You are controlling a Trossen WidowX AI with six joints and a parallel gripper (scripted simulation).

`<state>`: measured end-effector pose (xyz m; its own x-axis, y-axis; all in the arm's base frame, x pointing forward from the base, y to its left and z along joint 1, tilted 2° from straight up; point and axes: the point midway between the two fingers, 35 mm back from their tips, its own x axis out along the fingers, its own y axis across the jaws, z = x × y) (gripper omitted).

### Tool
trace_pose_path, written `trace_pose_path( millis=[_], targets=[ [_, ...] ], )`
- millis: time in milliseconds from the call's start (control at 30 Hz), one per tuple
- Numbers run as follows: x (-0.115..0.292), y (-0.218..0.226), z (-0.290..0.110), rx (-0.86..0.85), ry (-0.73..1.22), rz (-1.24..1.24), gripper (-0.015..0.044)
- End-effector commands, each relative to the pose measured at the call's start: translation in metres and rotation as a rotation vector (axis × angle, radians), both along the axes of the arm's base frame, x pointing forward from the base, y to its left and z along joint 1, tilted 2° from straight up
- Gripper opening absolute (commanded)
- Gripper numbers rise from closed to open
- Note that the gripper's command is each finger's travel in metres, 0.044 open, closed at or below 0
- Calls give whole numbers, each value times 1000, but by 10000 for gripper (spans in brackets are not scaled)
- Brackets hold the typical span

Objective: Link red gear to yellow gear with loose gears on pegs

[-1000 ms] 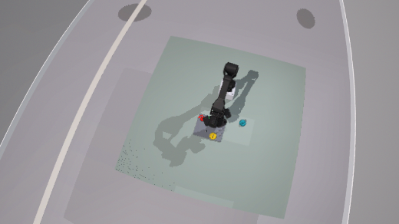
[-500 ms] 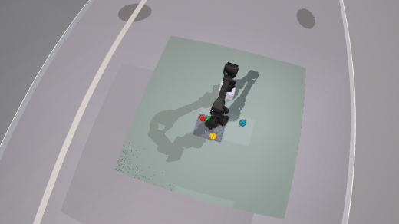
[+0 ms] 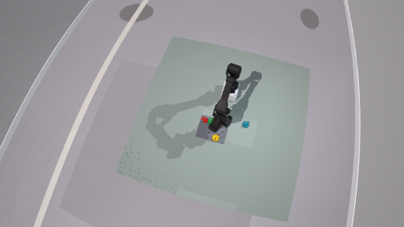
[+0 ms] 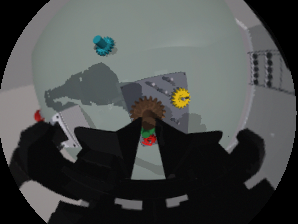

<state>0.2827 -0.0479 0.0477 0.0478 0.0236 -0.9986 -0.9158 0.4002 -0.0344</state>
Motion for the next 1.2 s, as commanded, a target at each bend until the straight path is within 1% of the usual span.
trace_pose_path(
  millis=[0, 200, 400, 867, 1033, 1167],
  targets=[
    [0, 1, -4, -1, -2, 70, 0],
    [0, 1, -13, -5, -5, 164, 0],
    [1, 0, -22, -6, -5, 176, 0],
    [2, 2, -43, 3, 0, -14, 0],
    [1, 1, -41, 7, 2, -101, 0],
    [2, 1, -41, 7, 2, -86, 0]
  ],
)
